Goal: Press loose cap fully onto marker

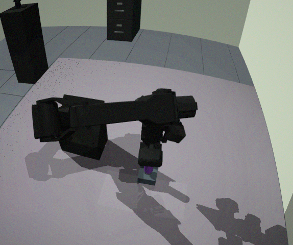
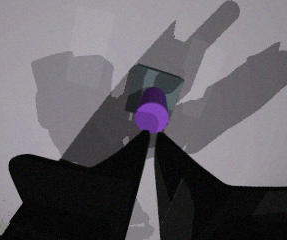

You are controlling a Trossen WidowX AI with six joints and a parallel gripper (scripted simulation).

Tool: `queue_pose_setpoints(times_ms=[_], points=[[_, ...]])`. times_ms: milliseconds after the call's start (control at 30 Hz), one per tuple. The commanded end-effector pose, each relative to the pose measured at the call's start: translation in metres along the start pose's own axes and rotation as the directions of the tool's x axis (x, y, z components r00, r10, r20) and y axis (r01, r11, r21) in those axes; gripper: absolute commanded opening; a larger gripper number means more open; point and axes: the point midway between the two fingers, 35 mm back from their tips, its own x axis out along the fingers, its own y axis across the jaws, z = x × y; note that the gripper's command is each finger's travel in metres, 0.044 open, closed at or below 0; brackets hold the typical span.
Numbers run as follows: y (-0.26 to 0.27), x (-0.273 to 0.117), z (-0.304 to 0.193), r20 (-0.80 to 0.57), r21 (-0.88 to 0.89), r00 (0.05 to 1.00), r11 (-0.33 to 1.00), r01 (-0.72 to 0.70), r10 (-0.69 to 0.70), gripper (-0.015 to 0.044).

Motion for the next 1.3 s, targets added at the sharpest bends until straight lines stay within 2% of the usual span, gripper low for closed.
queue_pose_setpoints(times_ms=[0, 1267], points=[[0.000, 0.001, 0.000, 0.003, 0.120, 1.000, 0.993, 0.003, -0.003, 0.0000], [-0.001, 0.036, 0.002, 0.010, 0.126, 1.000, 0.992, 0.003, -0.004, 0.0000]])
